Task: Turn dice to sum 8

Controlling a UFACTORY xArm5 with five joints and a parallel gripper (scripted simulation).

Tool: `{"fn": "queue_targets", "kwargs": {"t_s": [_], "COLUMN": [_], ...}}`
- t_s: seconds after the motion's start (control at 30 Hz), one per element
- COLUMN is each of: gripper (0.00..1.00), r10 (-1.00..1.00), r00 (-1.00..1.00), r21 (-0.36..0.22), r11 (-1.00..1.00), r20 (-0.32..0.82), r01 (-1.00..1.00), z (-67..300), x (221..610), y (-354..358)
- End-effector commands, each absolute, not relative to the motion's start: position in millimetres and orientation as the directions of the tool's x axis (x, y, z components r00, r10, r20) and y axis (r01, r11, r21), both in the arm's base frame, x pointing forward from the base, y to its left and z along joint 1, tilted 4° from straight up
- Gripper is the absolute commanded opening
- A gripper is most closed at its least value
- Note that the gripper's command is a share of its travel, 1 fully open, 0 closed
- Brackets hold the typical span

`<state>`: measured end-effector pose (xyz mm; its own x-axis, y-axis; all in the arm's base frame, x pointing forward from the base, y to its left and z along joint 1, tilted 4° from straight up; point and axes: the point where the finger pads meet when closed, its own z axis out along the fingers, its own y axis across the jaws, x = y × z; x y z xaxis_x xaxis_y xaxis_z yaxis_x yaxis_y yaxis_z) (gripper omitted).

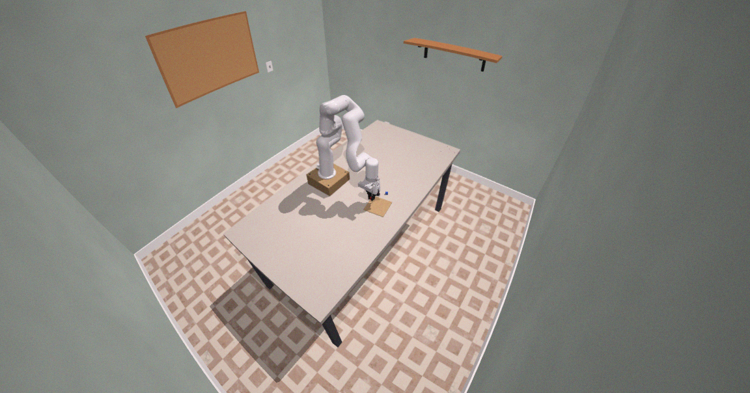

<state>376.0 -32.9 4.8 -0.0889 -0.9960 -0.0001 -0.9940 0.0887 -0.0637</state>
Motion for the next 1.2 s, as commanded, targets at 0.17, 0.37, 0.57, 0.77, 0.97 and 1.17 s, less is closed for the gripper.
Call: {"fn": "queue_targets", "kwargs": {"t_s": [0.17,0.37,0.57,0.77,0.97,1.17], "gripper": [0.11,0.11,0.11,0.11,0.11,0.11], "r10": [-0.996,-0.996,-0.996,-0.996,-0.996,-0.996], "r00": [-0.089,-0.089,-0.089,-0.089,-0.089,-0.089], "r21": [-0.070,-0.070,-0.070,-0.070,-0.070,-0.070], "r11": [0.089,0.089,0.089,0.089,0.089,0.089], "r20": [0.000,0.000,0.000,0.000,0.000,0.000], "r01": [-0.994,-0.994,-0.994,-0.994,-0.994,-0.994], "z": [-20,-22,-22,-22,-22,-22], "x": [382,382,382,382,382,382], "y": [-33,-33,-33,-33,-33,-33]}}
